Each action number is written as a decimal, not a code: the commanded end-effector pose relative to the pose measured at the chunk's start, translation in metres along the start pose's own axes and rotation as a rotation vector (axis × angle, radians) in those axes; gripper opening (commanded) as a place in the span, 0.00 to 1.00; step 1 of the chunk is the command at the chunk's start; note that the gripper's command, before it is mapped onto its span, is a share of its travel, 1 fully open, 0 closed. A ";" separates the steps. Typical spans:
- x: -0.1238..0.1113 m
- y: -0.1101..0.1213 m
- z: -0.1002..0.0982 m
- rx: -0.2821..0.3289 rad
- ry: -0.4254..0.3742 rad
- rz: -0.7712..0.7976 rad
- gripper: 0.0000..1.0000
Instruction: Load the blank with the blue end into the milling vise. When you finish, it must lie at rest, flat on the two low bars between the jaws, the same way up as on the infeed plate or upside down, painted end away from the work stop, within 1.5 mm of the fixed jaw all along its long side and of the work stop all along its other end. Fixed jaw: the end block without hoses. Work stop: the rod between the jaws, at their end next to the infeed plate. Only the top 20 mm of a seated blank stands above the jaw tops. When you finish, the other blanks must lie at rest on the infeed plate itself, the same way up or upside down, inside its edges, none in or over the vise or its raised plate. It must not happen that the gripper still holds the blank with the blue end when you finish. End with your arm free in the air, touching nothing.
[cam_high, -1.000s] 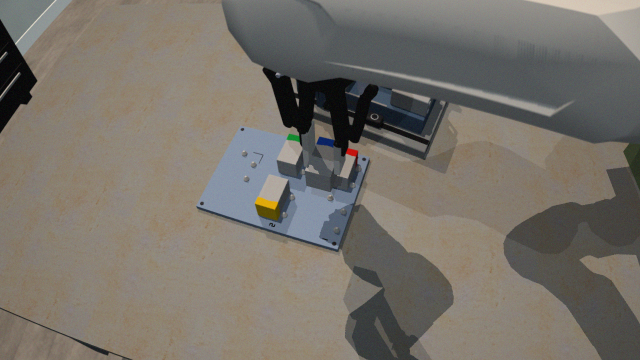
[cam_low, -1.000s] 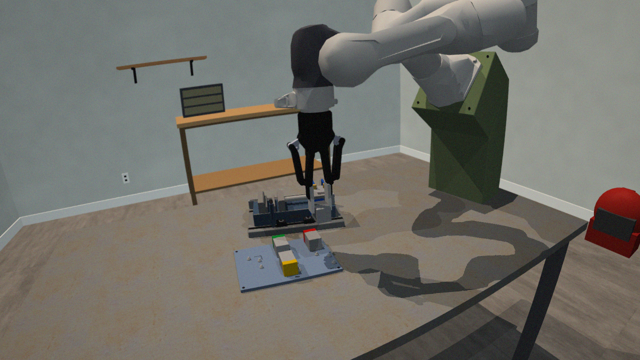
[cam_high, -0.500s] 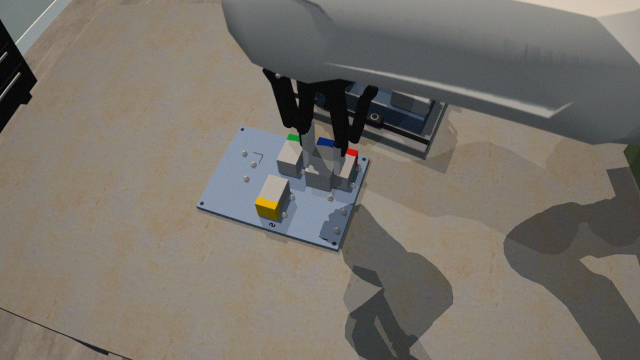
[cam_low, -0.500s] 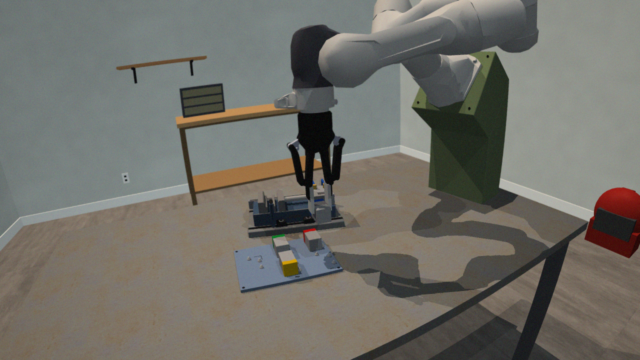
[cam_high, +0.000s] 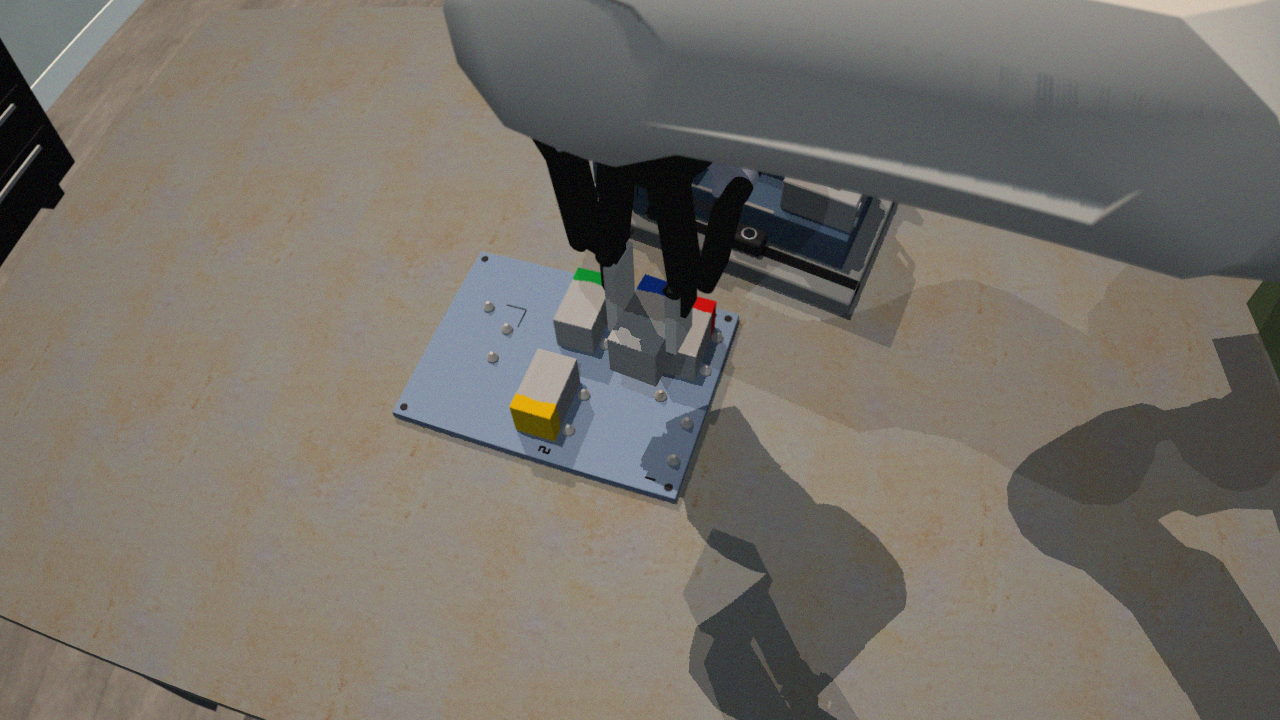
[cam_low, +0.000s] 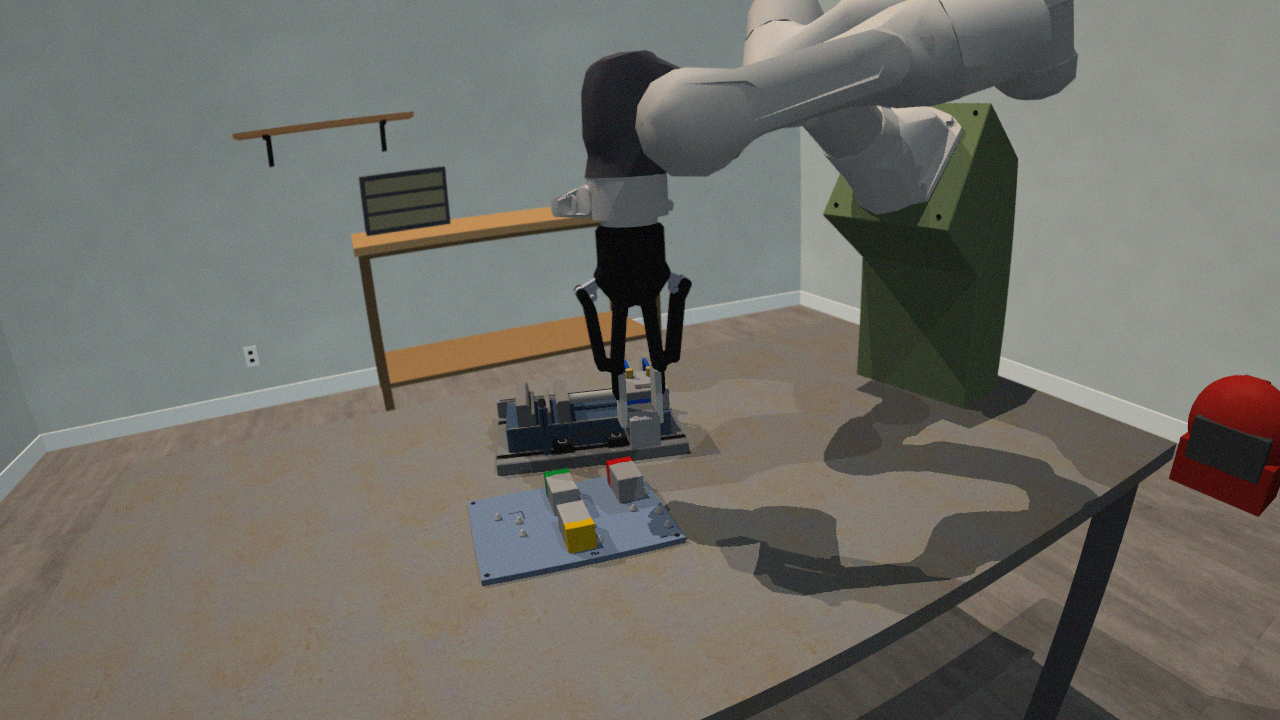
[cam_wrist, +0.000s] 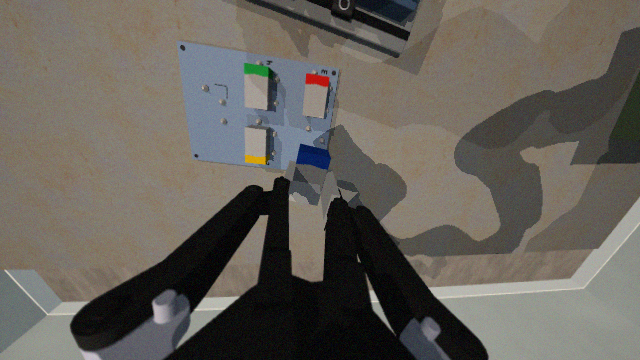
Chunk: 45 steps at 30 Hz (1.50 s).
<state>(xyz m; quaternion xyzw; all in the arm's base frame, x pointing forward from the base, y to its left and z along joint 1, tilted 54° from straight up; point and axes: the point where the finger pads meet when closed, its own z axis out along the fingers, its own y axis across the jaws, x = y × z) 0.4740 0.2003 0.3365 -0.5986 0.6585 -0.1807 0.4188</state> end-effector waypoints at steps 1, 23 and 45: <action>-0.001 -0.001 0.000 0.003 0.003 0.035 0.00; 0.047 -0.018 0.001 0.003 0.003 0.035 0.00; 0.096 -0.034 0.002 0.003 0.003 0.035 0.00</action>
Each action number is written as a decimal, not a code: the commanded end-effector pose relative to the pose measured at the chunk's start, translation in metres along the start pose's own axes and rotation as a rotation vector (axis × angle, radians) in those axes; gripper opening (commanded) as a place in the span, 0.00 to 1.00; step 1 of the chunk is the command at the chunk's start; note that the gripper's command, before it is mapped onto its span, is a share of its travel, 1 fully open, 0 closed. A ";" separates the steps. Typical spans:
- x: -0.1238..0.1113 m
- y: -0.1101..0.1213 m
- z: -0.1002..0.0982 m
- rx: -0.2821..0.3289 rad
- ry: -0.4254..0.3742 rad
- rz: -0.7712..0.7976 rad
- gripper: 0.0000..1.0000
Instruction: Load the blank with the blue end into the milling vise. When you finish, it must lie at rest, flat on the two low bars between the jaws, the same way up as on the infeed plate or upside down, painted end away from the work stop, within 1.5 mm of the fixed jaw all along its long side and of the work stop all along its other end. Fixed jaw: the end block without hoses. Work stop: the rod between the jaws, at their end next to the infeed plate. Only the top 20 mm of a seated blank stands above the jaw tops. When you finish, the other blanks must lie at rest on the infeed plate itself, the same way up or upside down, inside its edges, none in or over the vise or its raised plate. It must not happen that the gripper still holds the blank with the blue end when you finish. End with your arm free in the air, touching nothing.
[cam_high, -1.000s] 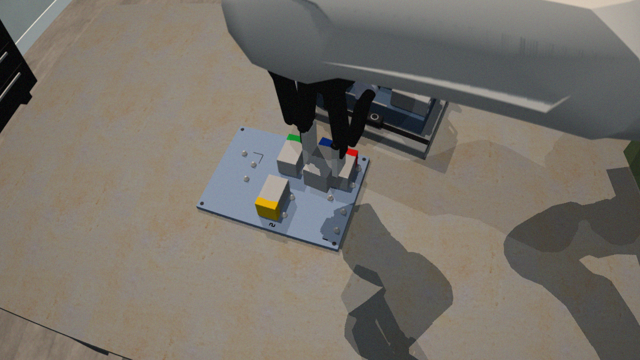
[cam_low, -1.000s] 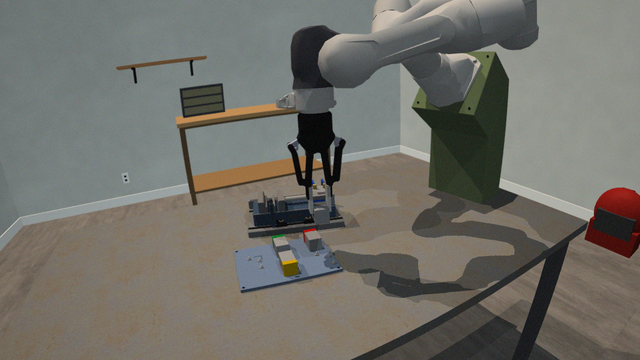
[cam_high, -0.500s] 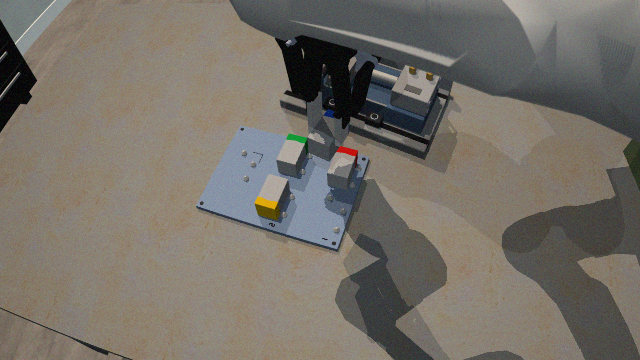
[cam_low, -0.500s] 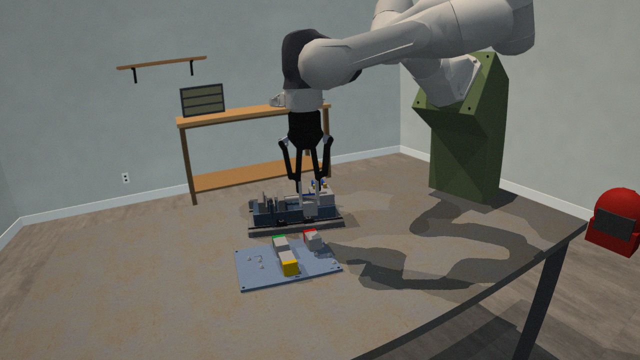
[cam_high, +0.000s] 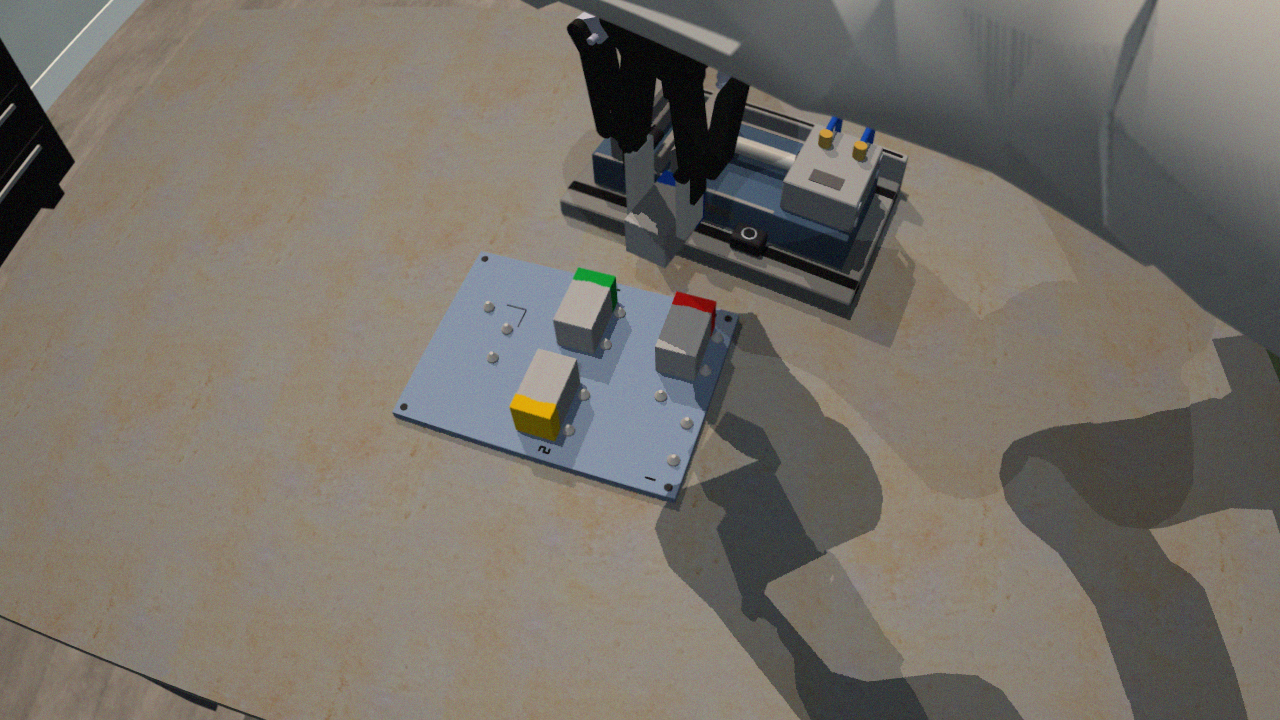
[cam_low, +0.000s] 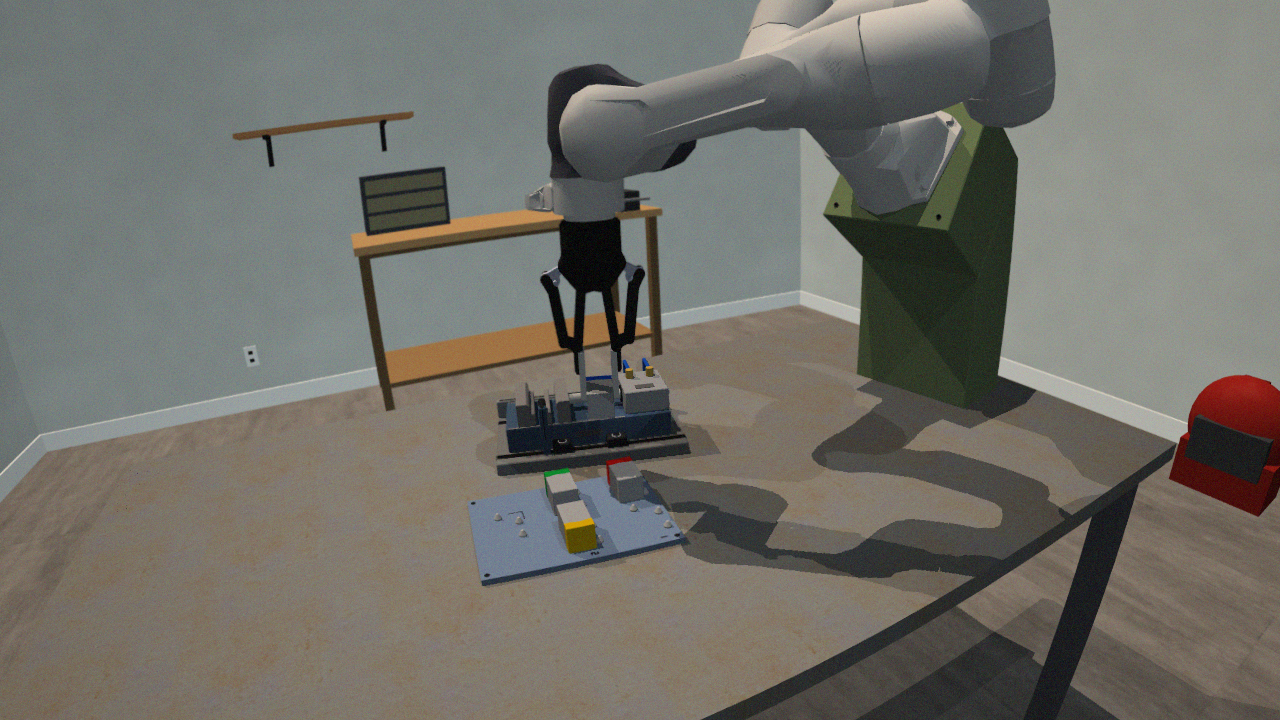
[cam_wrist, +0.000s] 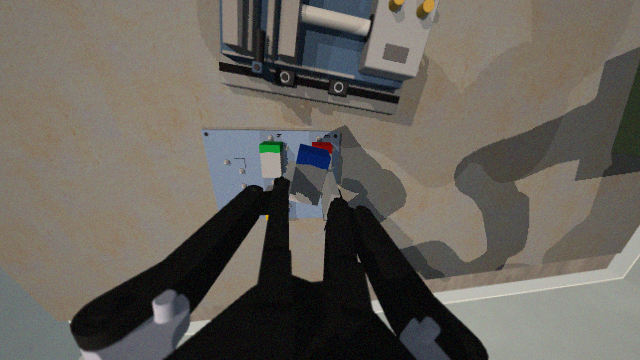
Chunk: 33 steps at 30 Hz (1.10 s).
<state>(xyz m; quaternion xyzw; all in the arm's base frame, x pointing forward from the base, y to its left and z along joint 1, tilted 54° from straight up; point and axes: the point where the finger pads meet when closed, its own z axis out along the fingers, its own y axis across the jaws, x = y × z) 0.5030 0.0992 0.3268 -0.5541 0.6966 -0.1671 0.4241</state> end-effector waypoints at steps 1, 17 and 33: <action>-0.004 0.000 0.001 -0.009 -0.022 -0.082 0.00; 0.043 -0.023 0.003 -0.009 -0.022 -0.082 0.00; 0.089 -0.046 0.006 -0.009 -0.022 -0.082 0.00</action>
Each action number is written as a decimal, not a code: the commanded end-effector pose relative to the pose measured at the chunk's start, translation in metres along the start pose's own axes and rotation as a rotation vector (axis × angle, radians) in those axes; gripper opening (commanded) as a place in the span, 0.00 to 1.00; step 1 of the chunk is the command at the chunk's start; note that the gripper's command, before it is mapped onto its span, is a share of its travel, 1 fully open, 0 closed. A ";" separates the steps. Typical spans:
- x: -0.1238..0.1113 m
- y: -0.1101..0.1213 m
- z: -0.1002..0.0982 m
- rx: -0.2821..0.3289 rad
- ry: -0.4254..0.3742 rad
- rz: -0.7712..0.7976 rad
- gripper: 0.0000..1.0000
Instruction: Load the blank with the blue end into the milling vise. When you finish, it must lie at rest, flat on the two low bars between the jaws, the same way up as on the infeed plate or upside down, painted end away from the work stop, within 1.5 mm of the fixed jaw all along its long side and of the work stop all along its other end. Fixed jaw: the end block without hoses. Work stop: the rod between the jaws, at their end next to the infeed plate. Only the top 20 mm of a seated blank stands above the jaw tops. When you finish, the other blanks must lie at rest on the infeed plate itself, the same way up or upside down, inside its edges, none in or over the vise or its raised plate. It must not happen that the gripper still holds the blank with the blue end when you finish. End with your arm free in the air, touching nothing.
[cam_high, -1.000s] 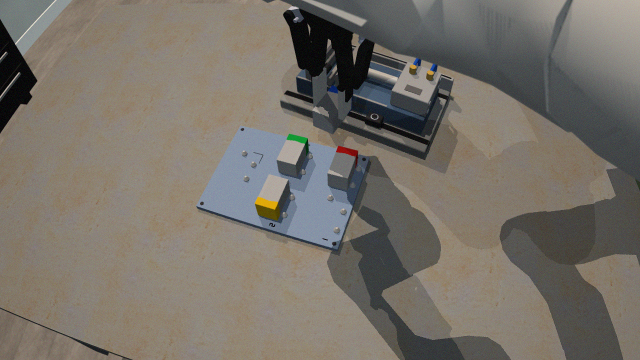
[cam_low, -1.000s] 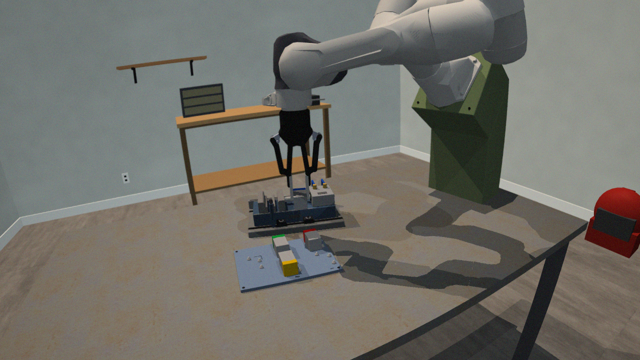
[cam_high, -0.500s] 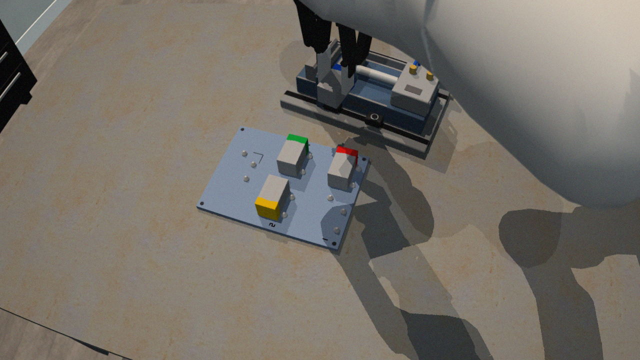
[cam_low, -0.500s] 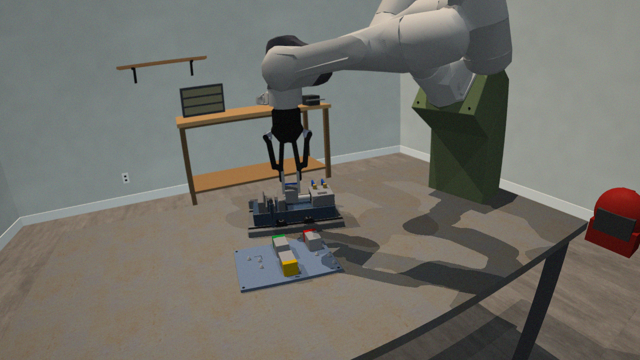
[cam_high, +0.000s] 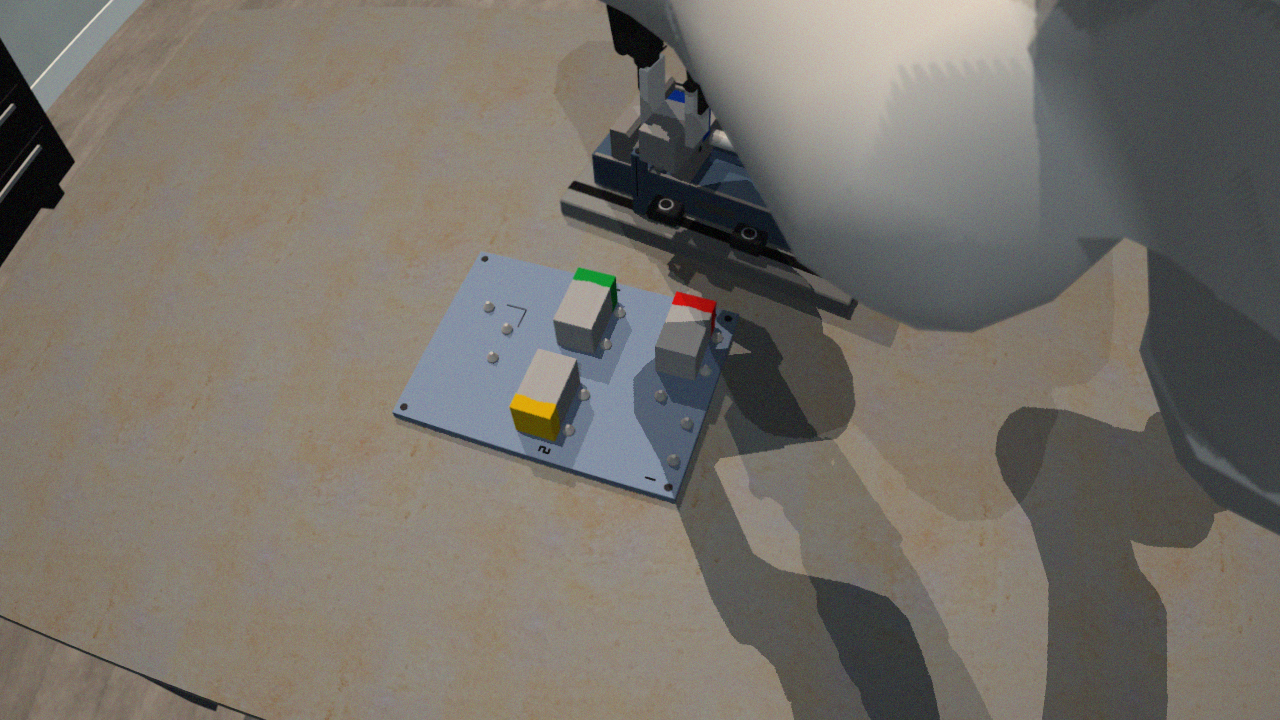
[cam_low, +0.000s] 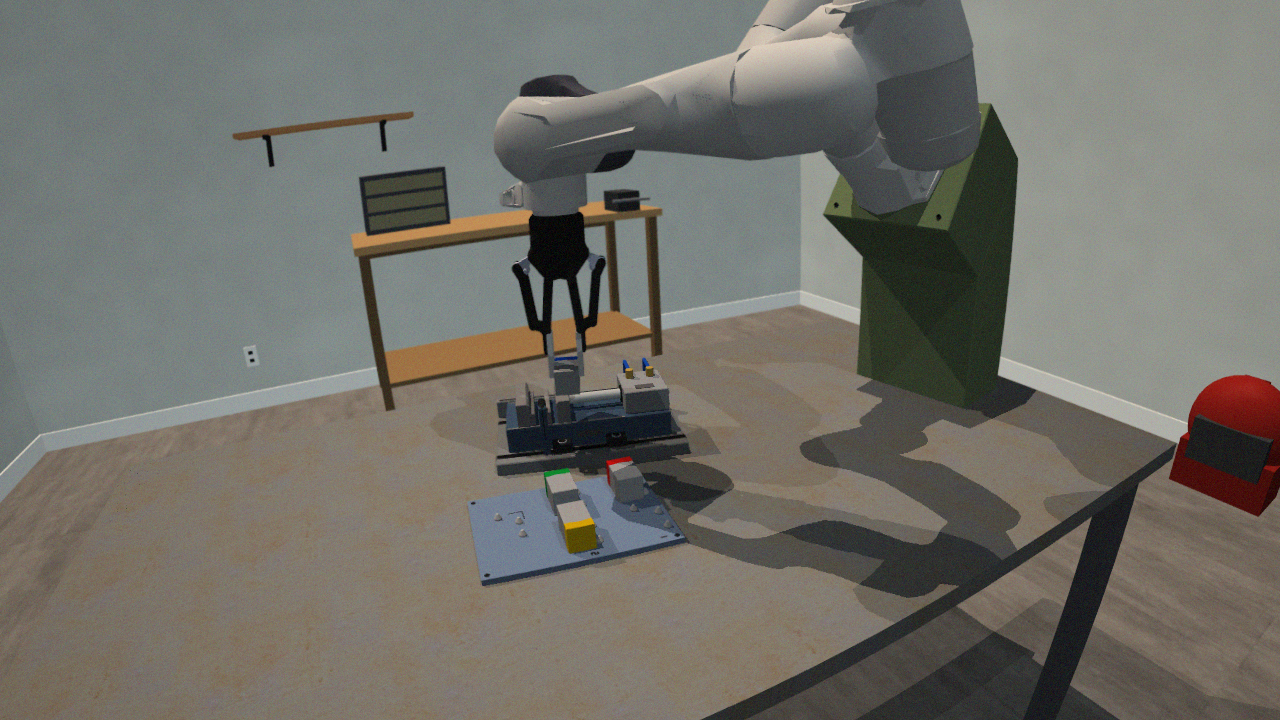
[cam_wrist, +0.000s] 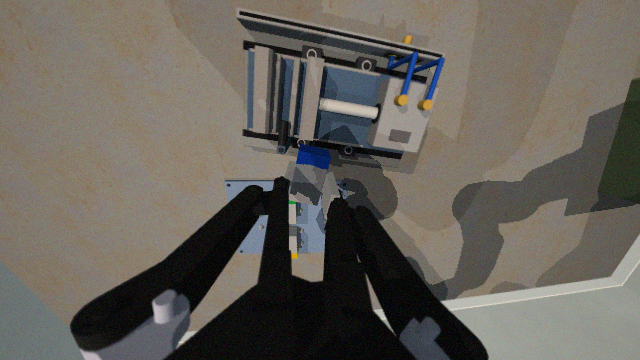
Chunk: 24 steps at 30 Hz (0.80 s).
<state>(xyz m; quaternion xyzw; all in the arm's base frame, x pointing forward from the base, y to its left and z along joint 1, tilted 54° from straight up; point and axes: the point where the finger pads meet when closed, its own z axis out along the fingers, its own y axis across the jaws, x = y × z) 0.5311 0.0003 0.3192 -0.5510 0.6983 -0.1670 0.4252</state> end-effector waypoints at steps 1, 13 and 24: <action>-0.004 -0.001 0.003 -0.012 -0.023 -0.089 0.00; 0.047 -0.028 0.005 -0.012 -0.023 -0.089 0.00; 0.047 -0.028 0.005 -0.012 -0.023 -0.089 0.00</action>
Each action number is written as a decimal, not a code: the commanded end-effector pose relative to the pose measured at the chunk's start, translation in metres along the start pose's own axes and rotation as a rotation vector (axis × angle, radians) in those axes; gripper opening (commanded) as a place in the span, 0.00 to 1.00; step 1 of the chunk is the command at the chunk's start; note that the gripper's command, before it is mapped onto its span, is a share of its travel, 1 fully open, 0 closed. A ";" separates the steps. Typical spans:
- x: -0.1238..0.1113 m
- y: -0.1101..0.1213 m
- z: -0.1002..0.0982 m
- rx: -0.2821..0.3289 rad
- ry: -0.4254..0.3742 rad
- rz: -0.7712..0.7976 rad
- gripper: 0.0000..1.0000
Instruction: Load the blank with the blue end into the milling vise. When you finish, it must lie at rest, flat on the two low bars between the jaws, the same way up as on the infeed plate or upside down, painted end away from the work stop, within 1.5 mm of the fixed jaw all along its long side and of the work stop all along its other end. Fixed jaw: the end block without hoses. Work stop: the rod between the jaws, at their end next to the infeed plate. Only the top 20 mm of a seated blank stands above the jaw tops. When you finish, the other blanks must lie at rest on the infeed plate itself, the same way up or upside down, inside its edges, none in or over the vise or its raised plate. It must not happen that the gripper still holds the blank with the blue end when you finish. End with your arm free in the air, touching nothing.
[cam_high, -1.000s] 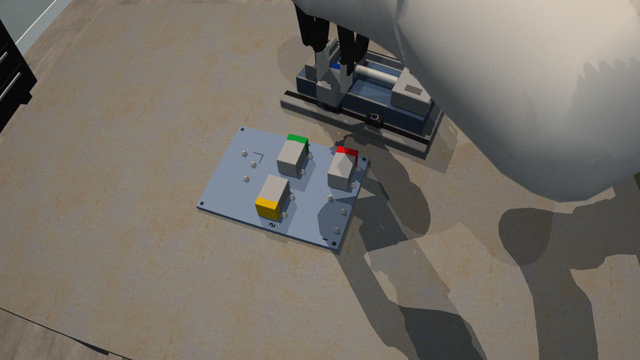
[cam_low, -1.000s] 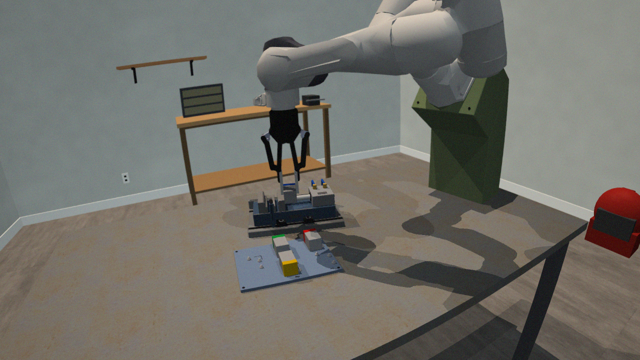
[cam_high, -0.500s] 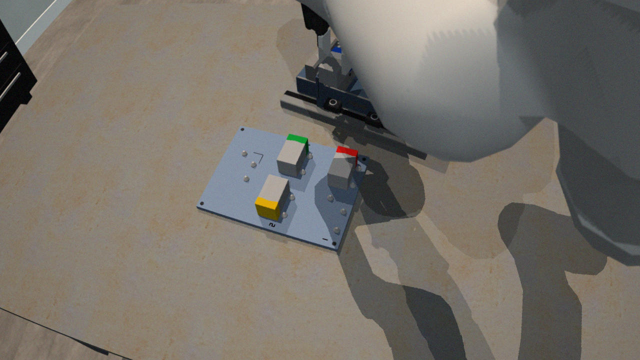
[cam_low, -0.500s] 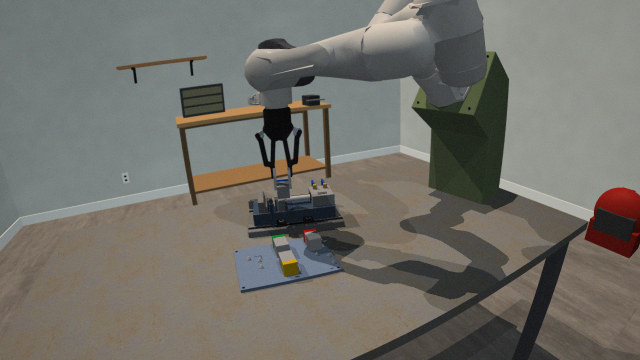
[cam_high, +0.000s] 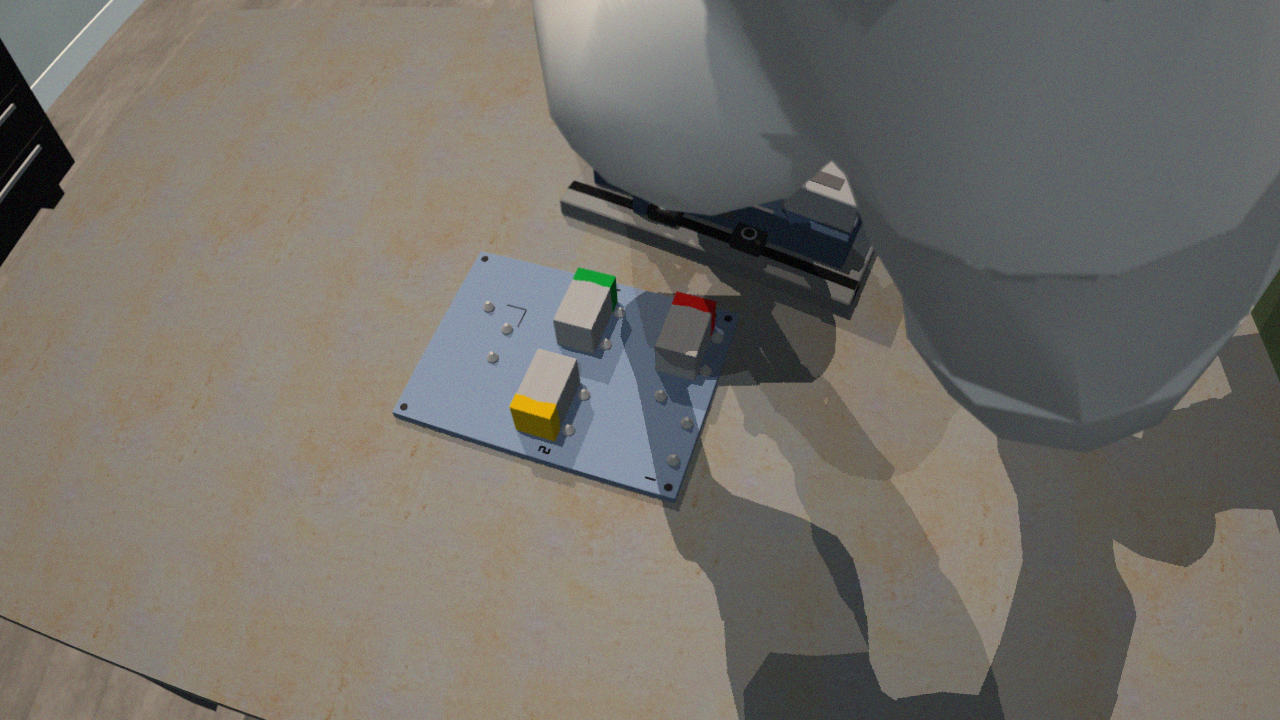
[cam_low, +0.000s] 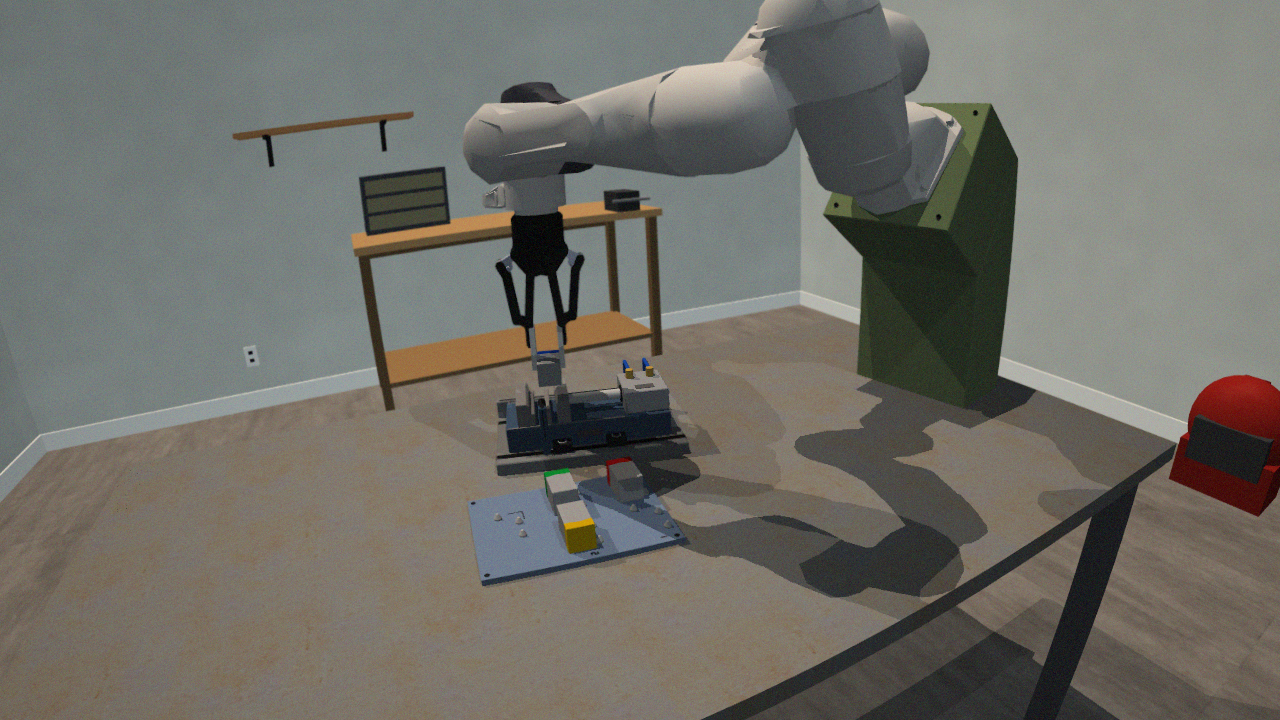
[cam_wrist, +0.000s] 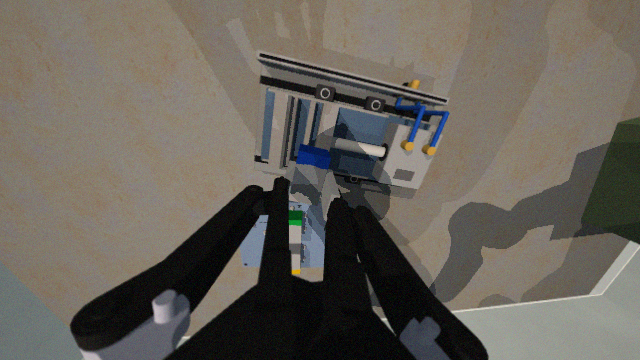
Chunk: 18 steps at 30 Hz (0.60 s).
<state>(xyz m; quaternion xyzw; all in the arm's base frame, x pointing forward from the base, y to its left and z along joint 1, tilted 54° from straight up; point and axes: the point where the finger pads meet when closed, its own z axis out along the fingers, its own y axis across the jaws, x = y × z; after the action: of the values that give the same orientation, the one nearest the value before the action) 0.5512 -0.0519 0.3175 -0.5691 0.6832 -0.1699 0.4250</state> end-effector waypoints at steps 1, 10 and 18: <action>-0.001 0.001 0.001 -0.006 -0.007 -0.044 0.00; 0.050 -0.024 0.004 -0.006 -0.007 -0.044 0.00; 0.050 -0.024 0.004 -0.006 -0.007 -0.044 0.00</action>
<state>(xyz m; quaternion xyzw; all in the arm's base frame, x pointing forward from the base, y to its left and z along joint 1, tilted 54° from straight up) 0.5699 -0.1047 0.3142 -0.5733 0.6794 -0.1708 0.4248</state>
